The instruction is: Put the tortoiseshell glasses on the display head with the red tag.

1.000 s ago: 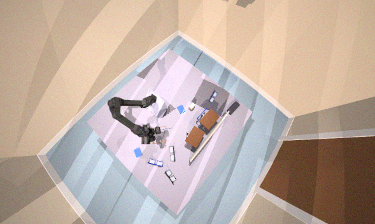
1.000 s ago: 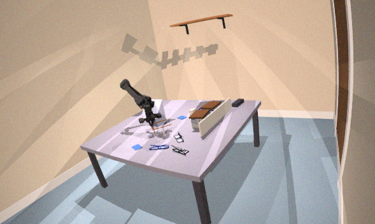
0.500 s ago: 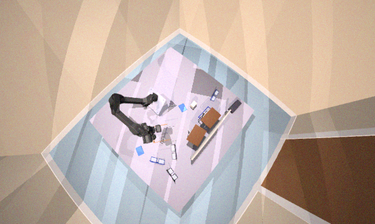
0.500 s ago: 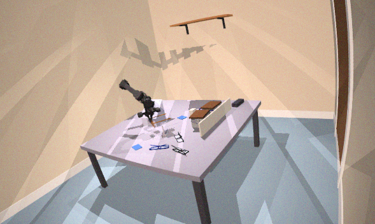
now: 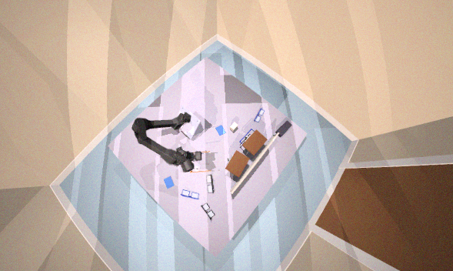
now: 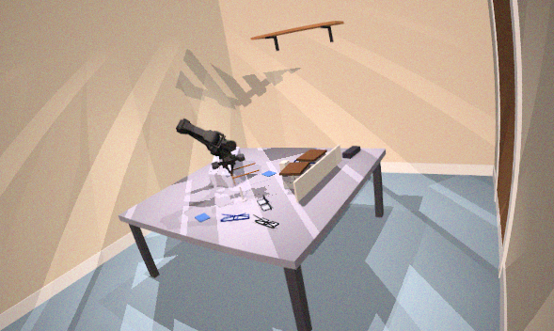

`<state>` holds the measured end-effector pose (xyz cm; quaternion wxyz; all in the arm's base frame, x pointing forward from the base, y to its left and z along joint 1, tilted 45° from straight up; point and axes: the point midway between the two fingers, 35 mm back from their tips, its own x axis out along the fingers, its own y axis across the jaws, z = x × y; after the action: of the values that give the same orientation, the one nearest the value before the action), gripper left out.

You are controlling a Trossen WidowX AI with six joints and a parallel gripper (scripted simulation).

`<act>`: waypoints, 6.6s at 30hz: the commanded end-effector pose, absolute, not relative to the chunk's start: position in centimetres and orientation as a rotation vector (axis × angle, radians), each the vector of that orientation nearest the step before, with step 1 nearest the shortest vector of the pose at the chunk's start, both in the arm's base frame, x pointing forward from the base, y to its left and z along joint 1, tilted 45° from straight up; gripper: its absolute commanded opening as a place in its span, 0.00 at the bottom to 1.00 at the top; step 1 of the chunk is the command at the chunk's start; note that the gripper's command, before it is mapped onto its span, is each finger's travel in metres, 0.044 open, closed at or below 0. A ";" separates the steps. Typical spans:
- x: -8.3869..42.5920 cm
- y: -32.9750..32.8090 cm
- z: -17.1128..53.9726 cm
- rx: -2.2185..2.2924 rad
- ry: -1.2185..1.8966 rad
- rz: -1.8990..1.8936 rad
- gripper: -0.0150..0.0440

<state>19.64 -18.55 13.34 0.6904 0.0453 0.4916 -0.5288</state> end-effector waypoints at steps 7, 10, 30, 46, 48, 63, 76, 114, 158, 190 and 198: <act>23.0 -15.2 11.0 0.189 1.023 -1.209 0.25; 23.8 -14.1 10.3 0.215 0.999 -1.217 0.25; 27.1 -5.5 5.4 0.372 0.817 -1.264 0.25; 26.9 1.6 1.6 0.492 0.638 -1.273 0.25; 26.8 2.4 1.1 0.508 0.614 -1.271 0.25; 24.4 8.1 -2.4 0.639 0.425 -1.226 0.25; 21.2 11.8 -5.2 0.777 0.263 -1.141 0.25; 20.6 11.9 -5.7 0.799 0.244 -1.144 0.25; 25.2 -4.1 -1.2 0.580 0.650 -1.528 0.25; 25.0 -7.6 -2.8 0.560 0.673 -1.550 0.25; 25.0 -8.1 -3.2 0.560 0.673 -1.550 0.25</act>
<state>25.30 -7.87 -2.87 0.6290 0.2528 0.2908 -0.6752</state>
